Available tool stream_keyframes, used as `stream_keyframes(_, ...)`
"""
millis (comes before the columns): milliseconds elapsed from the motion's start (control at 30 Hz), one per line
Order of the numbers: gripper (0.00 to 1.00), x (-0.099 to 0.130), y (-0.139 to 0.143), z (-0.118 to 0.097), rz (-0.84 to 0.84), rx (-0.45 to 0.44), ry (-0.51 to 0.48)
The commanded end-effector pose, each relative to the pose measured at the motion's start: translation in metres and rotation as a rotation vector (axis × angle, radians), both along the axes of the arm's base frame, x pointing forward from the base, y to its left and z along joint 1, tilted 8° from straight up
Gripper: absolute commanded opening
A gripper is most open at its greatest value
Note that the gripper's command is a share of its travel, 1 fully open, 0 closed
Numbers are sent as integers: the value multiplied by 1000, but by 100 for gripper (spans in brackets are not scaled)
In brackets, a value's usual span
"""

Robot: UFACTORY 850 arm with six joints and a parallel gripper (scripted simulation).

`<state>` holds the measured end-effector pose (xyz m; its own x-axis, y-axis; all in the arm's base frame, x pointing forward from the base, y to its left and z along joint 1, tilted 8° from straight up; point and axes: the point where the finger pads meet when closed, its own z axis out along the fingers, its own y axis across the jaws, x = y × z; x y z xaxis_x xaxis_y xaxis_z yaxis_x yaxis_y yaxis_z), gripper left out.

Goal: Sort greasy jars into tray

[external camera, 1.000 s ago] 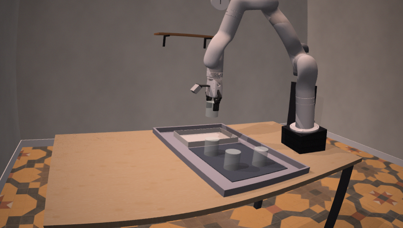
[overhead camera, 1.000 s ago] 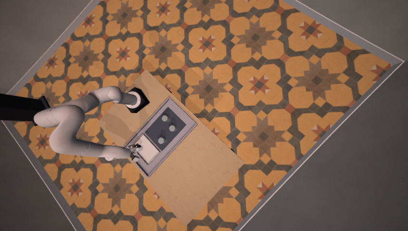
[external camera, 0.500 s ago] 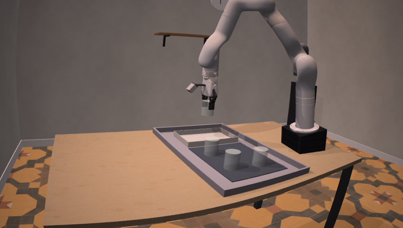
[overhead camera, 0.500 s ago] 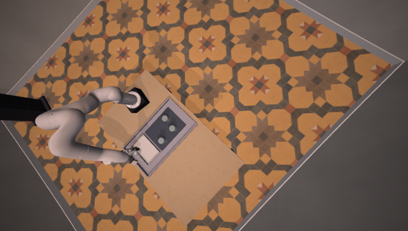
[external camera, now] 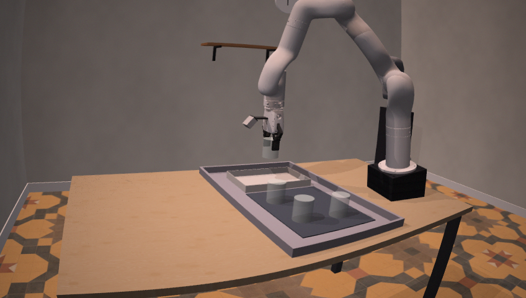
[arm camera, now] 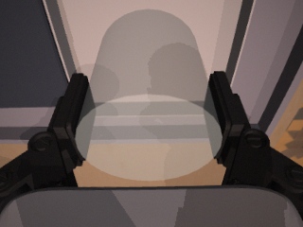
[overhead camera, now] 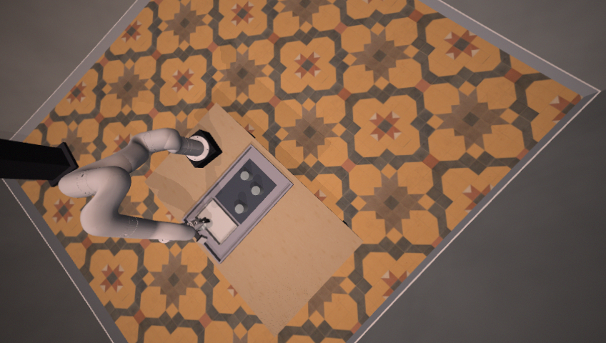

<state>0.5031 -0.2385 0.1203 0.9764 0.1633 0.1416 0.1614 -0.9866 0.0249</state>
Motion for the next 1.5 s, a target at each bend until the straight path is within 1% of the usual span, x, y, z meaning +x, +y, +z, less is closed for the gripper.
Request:
stream_keyframes(0,0,2,0,-7,0,0,-2)
stream_keyframes(300,0,5,0,-30,0,0,-2)
stream_keyframes(367,0,5,0,-30,0,0,-2)
stream_keyframes(867,0,11,0,-69,0,0,-2)
stream_keyframes(933,0,11,0,-69,0,0,-2)
stream_keyframes(1033,0,12,-1,-77,0,0,-2)
stream_keyframes(1167,0,12,-1,-77,0,0,-2)
stream_keyframes(1467,0,14,-1,-87,0,0,-2)
